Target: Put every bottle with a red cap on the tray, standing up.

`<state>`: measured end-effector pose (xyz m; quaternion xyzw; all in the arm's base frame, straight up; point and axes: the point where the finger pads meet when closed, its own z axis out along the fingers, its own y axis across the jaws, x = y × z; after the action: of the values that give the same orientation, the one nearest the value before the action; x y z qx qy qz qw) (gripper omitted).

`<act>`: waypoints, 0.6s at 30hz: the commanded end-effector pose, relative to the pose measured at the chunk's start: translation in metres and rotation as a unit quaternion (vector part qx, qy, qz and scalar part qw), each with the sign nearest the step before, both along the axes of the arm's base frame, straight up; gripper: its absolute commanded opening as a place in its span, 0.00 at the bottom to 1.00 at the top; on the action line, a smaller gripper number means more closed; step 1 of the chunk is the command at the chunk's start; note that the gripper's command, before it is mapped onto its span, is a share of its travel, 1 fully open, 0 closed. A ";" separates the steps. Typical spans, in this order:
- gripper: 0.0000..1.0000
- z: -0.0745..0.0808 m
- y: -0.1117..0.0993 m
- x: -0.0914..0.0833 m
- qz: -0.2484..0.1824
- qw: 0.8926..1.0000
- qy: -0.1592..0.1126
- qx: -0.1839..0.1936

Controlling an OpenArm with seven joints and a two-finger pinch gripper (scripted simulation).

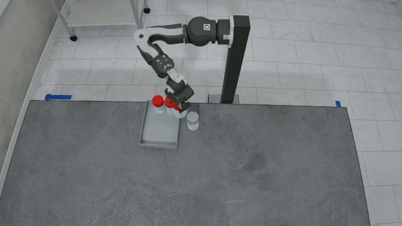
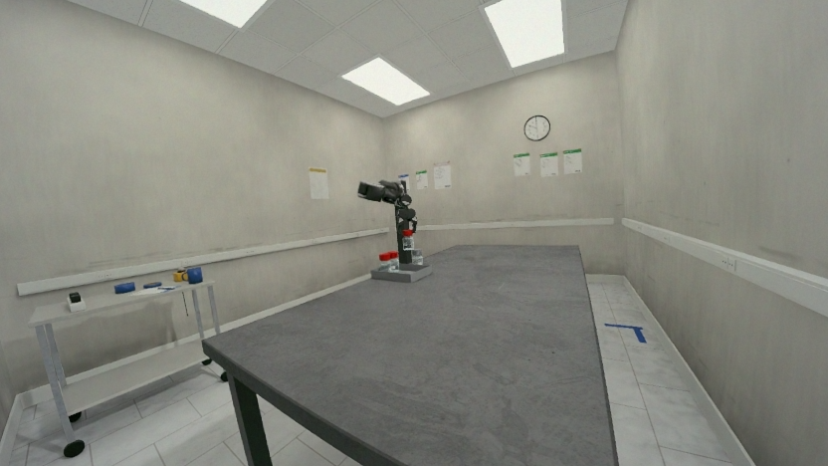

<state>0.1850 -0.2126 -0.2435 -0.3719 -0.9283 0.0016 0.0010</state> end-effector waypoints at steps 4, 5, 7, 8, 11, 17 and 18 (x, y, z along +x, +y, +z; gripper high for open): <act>0.00 0.001 0.000 0.001 -0.041 0.999 -0.002 -0.001; 0.00 0.001 0.000 0.001 -0.060 0.998 -0.002 -0.001; 0.00 0.001 0.000 0.001 -0.079 0.997 -0.002 -0.001; 0.00 0.001 0.000 0.001 -0.088 0.996 -0.002 -0.001; 0.00 0.001 0.000 0.001 -0.116 0.993 -0.002 0.000; 0.00 0.001 0.000 0.001 -0.172 0.985 -0.002 0.000; 0.00 0.001 0.000 0.001 -0.182 0.983 -0.002 0.000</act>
<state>0.1839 -0.2131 -0.2437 -0.5230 -0.8523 0.0041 0.0039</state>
